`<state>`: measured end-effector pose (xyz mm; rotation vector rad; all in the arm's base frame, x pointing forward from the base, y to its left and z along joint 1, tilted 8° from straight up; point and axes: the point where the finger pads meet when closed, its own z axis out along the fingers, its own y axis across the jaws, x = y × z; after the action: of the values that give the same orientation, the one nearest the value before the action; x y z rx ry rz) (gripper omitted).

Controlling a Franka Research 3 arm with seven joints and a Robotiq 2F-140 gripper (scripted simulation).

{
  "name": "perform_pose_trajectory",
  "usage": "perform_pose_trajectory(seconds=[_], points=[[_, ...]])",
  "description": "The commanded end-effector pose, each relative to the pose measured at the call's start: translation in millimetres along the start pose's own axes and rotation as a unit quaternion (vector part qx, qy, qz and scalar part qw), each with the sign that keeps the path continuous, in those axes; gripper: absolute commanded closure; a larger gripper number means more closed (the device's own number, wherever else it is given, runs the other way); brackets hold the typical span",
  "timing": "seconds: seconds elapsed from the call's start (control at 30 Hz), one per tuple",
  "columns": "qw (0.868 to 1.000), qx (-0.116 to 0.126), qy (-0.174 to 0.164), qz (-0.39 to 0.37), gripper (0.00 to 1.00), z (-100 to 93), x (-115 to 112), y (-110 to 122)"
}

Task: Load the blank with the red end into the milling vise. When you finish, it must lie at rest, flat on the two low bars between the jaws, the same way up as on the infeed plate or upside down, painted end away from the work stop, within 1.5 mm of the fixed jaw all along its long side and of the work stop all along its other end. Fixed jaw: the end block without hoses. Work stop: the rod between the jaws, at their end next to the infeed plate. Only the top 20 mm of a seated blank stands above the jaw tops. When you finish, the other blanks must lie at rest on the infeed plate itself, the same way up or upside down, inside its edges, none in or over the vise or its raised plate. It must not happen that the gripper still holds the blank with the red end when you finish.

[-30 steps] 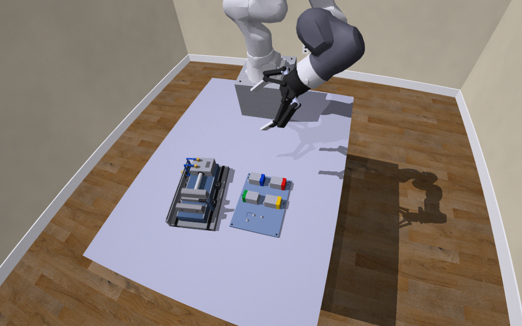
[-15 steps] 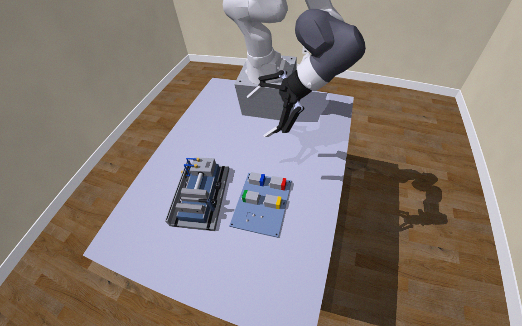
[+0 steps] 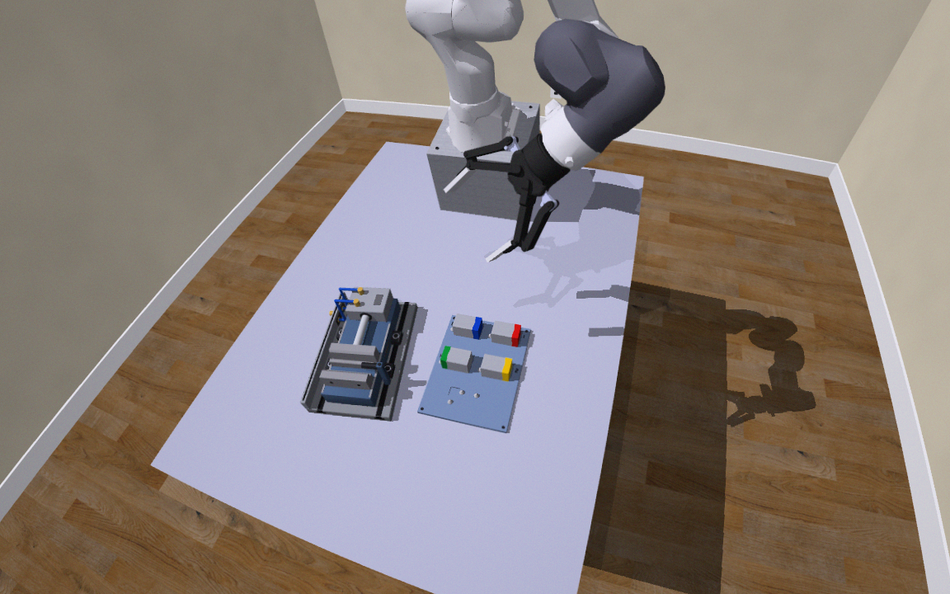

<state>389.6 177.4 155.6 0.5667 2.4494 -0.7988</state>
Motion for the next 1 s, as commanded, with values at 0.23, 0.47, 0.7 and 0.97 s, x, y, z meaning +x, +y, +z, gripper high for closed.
perform_pose_trajectory(seconds=[0.23, 0.47, 0.7, 0.97], points=[[0.998, -0.022, 0.003, -0.063, 0.00, 0.9, -8.3, 9.7], [0.989, -0.055, -0.024, -0.137, 0.00, 2.0, -31.0, 35.5], [0.989, -0.055, -0.024, -0.137, 0.00, 2.0, -31.0, 35.5], [0.985, -0.061, -0.067, -0.149, 0.00, 2.9, -44.1, 51.0]])
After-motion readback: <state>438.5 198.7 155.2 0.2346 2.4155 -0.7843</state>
